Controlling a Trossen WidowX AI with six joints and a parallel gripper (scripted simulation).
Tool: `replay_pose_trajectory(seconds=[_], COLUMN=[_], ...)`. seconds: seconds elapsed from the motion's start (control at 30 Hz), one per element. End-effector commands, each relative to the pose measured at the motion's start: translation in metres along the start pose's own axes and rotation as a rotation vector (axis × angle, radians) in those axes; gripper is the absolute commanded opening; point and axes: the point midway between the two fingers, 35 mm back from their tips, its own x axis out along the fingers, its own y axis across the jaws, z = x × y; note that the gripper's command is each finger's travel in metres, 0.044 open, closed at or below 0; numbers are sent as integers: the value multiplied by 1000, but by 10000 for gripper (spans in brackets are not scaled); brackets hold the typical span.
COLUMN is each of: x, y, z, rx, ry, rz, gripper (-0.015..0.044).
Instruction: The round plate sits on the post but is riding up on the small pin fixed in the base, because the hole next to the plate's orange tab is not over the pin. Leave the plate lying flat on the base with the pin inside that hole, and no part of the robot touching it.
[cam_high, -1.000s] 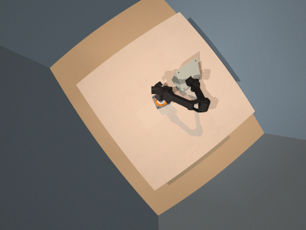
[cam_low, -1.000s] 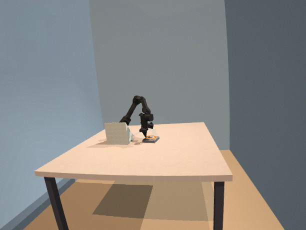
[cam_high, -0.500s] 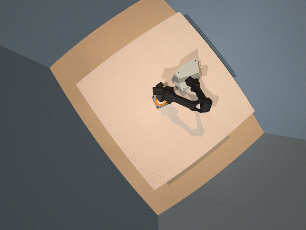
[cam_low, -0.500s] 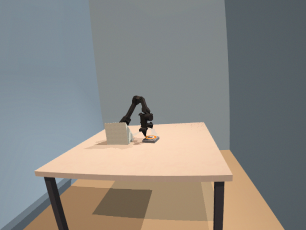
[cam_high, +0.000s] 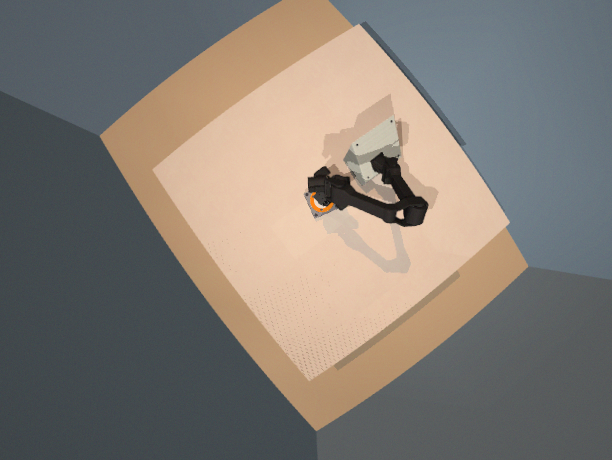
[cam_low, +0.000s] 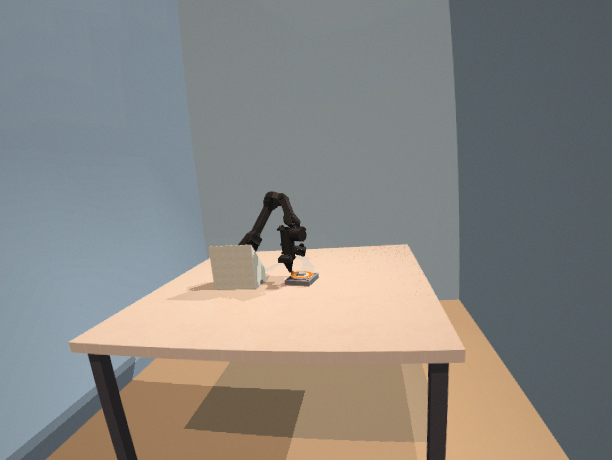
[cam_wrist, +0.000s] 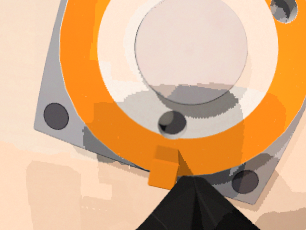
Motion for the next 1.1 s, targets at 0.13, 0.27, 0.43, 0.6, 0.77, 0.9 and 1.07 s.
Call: replay_pose_trajectory(seconds=[0.13, 0.27, 0.43, 0.6, 0.77, 0.9, 1.07], x=[3, -9, -36, -37, -37, -37, -37], y=[7, 5, 5, 5, 5, 5, 5], z=[-2, -1, -2, -3, -3, -3, -3], rx=[9, 9, 9, 18, 18, 18, 18], ry=[6, 6, 6, 2, 2, 2, 2], rz=[7, 5, 4, 7, 7, 7, 7], gripper=[0, 0, 0, 0, 0, 0, 0])
